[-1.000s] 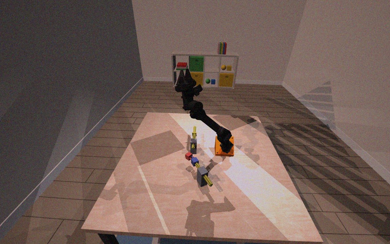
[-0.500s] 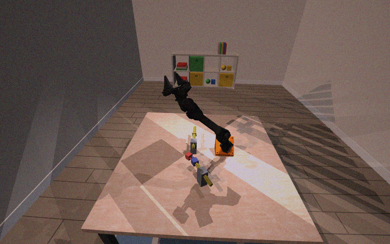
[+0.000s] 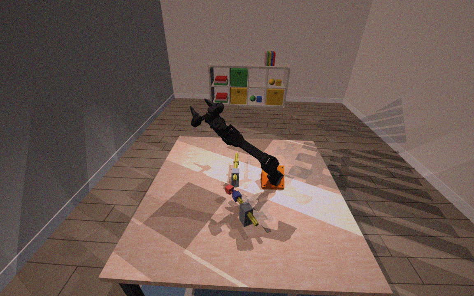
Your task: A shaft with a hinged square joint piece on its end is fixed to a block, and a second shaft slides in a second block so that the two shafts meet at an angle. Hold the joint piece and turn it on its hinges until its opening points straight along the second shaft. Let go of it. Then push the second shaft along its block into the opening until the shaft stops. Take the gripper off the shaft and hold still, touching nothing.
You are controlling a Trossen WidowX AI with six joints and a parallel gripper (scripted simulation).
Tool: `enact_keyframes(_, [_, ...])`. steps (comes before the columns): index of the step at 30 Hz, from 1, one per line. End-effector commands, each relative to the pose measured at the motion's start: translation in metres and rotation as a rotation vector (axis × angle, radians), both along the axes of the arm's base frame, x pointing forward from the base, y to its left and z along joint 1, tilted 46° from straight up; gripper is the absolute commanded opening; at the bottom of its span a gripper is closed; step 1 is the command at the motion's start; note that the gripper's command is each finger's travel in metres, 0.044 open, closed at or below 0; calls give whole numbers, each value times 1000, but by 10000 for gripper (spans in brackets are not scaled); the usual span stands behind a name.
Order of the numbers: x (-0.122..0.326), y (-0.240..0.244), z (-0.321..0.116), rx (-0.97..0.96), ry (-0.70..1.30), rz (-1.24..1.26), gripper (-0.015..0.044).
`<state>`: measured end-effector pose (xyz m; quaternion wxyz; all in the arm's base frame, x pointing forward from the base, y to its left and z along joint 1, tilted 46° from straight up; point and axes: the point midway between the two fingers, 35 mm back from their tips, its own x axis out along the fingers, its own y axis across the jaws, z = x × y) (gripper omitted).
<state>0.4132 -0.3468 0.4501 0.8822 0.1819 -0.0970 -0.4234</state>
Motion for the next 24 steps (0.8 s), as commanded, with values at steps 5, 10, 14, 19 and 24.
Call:
enact_keyframes(5, [20,16,-54,55,233,140,440])
enact_keyframes(10, [28,30,-87,94,369,237,440])
enact_keyframes(14, [31,43,-113,128,471,320,440])
enact_keyframes(19, [32,63,-145,174,592,433,440])
enact_keyframes(24, [29,84,-175,226,701,552,440])
